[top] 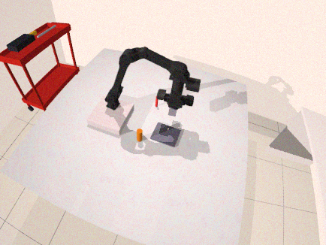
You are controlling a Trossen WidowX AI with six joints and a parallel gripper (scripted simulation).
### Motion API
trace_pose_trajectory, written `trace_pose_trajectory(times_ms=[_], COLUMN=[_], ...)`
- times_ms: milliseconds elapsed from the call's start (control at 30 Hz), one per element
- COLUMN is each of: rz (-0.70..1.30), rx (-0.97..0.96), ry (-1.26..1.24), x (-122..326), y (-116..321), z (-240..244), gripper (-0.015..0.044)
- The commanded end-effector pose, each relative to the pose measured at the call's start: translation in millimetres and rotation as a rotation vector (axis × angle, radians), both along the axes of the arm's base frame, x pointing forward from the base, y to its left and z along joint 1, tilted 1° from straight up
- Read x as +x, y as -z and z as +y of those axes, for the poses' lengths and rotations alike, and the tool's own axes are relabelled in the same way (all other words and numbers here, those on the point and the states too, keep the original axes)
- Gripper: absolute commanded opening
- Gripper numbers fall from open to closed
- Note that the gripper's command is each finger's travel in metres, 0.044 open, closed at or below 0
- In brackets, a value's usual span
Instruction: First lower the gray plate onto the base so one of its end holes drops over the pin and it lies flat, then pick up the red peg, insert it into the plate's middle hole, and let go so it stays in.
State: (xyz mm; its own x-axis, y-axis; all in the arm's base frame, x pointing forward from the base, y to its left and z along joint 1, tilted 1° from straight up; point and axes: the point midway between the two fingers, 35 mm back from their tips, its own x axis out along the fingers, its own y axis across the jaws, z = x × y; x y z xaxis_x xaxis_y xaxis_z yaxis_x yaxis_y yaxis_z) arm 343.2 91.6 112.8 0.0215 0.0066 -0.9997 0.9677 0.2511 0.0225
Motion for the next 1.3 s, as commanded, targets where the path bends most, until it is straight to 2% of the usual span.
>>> trace_pose_trajectory(times_ms=[0,1033,1267], rz=[0.006,0.001,0.001], rx=[0.000,-0.008,-0.008], ry=[-0.002,0.015,0.016], x=[4.0,20.7,20.9], y=[9.2,52.6,53.4], z=[-12.7,-95.8,-97.7], gripper=[0.0000,0.0000,0.0000])
